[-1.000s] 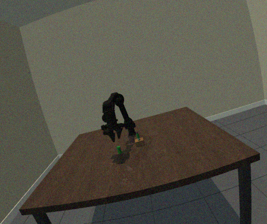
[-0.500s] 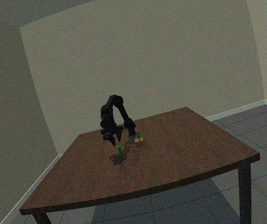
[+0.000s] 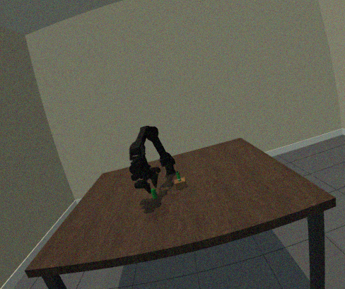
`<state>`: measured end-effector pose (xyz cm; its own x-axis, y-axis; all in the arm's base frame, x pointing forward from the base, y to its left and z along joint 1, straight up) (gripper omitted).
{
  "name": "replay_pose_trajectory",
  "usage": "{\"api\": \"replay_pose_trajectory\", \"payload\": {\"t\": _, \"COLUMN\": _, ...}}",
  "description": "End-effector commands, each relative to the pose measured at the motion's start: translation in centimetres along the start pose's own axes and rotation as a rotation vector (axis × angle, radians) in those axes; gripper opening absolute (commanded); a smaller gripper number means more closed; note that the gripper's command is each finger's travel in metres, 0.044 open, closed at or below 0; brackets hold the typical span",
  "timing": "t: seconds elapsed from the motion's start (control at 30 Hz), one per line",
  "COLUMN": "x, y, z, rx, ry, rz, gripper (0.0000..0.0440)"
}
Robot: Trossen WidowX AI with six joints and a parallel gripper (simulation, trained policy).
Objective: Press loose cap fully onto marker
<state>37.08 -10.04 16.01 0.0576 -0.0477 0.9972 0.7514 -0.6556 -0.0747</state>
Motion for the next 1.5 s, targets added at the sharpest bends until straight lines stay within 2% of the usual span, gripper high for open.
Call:
{"api": "replay_pose_trajectory", "payload": {"t": 0.0, "x": -1.5, "y": 0.1, "z": -0.1, "rx": 0.007, "ry": -0.006, "rz": 0.034, "gripper": 0.0280}}
{"api": "replay_pose_trajectory", "payload": {"t": 0.17, "x": -2.6, "y": 0.3, "z": -0.2, "rx": 0.017, "ry": -0.017, "rz": 0.044, "gripper": 0.0265}}
{"api": "replay_pose_trajectory", "payload": {"t": 0.27, "x": -2.9, "y": 0.3, "z": -0.2, "rx": 0.023, "ry": -0.027, "rz": 0.040, "gripper": 0.0237}}
{"api": "replay_pose_trajectory", "payload": {"t": 0.47, "x": -2.2, "y": -0.1, "z": -0.1, "rx": 0.033, "ry": -0.042, "rz": 0.022, "gripper": 0.0080}}
{"api": "replay_pose_trajectory", "payload": {"t": 0.7, "x": 0.4, "y": -0.6, "z": 0.9, "rx": 0.056, "ry": -0.029, "rz": -0.038, "gripper": 0.0062}}
{"api": "replay_pose_trajectory", "payload": {"t": 0.9, "x": 2.6, "y": -1.6, "z": 2.2, "rx": 0.078, "ry": -0.013, "rz": -0.067, "gripper": 0.0064}}
{"api": "replay_pose_trajectory", "payload": {"t": 1.47, "x": 7.2, "y": -8.4, "z": 6.8, "rx": 0.137, "ry": 0.008, "rz": -0.049, "gripper": 0.0043}}
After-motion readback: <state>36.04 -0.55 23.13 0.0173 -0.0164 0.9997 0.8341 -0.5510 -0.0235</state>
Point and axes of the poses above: the point midway between the two fingers, 35 mm back from their tips, its own x axis back along the fingers, its own y axis across the jaws, z = x × y, the point moved 7 cm from there along x, back along the fingers, and after that the axes turned 11 degrees about -x, right-handed, at the moved point
